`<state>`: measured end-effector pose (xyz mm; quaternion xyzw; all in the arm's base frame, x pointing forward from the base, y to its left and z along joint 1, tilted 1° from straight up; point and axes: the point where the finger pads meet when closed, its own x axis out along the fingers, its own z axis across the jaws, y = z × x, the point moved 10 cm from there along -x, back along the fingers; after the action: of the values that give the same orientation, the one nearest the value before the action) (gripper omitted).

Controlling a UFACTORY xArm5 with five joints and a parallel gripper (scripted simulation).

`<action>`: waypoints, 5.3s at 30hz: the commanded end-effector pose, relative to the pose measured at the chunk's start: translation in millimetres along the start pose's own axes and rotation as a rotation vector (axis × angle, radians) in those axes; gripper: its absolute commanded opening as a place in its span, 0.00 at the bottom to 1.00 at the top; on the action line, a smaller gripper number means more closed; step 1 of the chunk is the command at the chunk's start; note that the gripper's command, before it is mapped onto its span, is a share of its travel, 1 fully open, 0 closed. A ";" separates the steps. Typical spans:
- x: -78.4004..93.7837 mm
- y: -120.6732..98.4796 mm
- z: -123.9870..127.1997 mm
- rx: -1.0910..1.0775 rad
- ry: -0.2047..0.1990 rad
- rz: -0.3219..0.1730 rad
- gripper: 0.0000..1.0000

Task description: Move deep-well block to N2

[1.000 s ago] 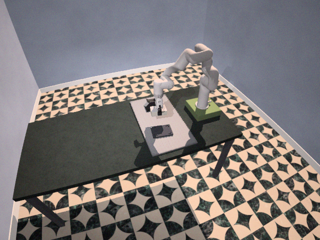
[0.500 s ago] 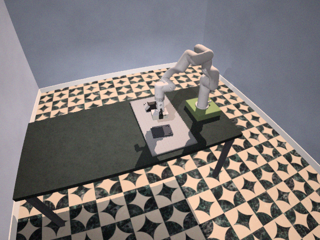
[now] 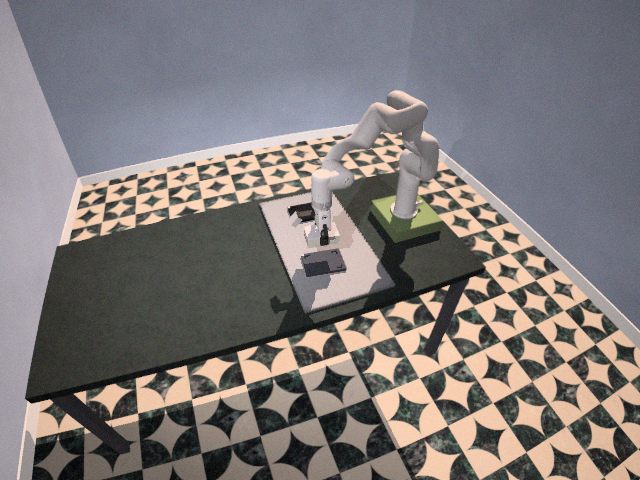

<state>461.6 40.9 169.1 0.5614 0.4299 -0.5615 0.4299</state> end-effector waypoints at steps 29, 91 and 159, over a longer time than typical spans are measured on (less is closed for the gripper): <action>-1.0 1.7 -42.7 0.000 0.001 0.003 0.00; 64.1 2.0 -40.6 0.000 0.001 0.003 0.00; 80.4 2.0 -40.4 0.000 0.001 0.002 0.00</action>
<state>472.9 79.2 87.7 0.5610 0.4300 -0.5619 0.4296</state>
